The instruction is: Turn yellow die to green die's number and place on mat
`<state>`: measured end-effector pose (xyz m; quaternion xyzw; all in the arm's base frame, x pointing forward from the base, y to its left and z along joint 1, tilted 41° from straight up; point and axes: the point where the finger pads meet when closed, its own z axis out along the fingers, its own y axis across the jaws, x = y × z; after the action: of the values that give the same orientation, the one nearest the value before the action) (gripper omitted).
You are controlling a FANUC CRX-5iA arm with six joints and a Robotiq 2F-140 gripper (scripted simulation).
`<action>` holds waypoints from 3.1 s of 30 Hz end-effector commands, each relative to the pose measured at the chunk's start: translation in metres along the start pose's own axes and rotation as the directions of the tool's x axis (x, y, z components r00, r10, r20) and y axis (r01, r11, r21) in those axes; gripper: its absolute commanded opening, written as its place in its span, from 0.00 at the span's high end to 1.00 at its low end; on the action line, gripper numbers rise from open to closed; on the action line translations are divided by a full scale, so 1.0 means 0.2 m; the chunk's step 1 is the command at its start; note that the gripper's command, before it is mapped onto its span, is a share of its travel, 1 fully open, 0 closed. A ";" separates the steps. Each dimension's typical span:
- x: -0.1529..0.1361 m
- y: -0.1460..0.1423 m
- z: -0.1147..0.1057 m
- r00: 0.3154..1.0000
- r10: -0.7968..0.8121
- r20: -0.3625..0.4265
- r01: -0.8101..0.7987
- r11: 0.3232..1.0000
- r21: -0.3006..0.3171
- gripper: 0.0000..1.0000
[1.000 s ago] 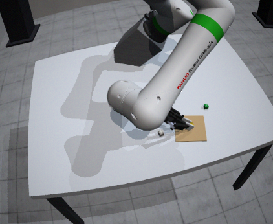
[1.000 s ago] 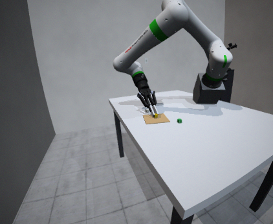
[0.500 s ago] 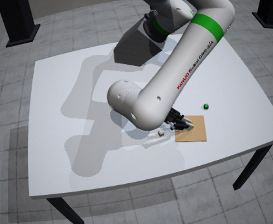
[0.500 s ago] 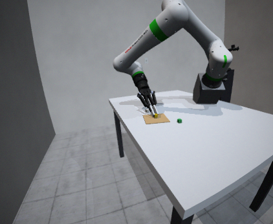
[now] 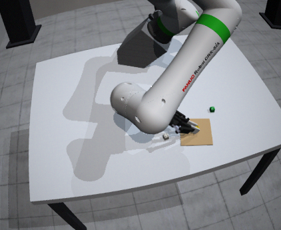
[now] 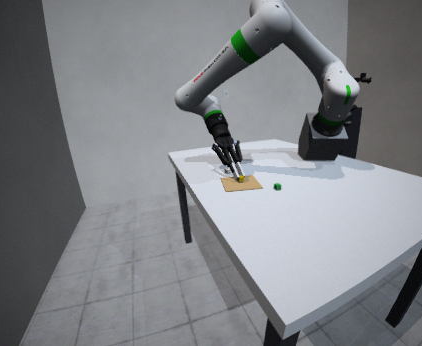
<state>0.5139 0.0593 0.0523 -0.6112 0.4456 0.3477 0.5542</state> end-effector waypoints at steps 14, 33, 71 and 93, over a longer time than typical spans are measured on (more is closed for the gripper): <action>0.01 0.00 0.01 1.000 0.000 0.000 0.000 1.000 0.000 0.91; 0.02 0.00 0.02 1.000 0.000 0.000 0.000 1.000 0.000 0.91; 0.02 0.00 0.02 1.000 0.000 0.000 0.000 1.000 0.000 0.91; 0.02 0.00 0.02 1.000 0.000 0.000 0.000 1.000 0.000 0.81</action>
<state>0.5155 0.0623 0.0484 -0.6112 0.4456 0.3477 0.5542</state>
